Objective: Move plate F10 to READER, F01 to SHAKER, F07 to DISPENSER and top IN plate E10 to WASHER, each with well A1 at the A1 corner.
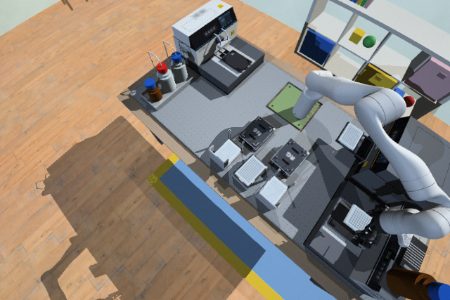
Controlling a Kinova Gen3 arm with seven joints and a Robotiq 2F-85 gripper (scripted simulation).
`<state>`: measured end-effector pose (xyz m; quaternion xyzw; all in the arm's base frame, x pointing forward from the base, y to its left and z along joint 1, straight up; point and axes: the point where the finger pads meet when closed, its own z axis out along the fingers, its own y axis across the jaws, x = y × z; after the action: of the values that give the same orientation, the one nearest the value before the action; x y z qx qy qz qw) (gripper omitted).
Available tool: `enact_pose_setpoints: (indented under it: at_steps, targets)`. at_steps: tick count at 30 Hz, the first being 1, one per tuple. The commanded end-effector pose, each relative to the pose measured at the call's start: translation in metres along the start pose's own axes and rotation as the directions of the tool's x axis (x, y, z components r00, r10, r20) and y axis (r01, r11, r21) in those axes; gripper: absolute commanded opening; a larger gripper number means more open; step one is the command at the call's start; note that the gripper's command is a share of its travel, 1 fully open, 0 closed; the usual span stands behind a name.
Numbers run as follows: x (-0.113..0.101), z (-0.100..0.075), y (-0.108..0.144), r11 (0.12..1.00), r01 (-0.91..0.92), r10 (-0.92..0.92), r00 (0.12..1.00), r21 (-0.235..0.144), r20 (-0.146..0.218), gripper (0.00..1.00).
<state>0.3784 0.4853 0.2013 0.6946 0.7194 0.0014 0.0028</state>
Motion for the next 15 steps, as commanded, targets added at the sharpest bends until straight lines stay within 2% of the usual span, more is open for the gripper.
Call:
enact_pose_setpoints:
  at_steps: [1,15]
  targets:
    - [0.000,0.002,0.000,1.000,0.000,0.000,1.000,-0.002,-0.002,0.94]
    - [0.000,0.019,0.000,1.000,0.000,0.000,1.000,-0.002,-0.002,0.94]
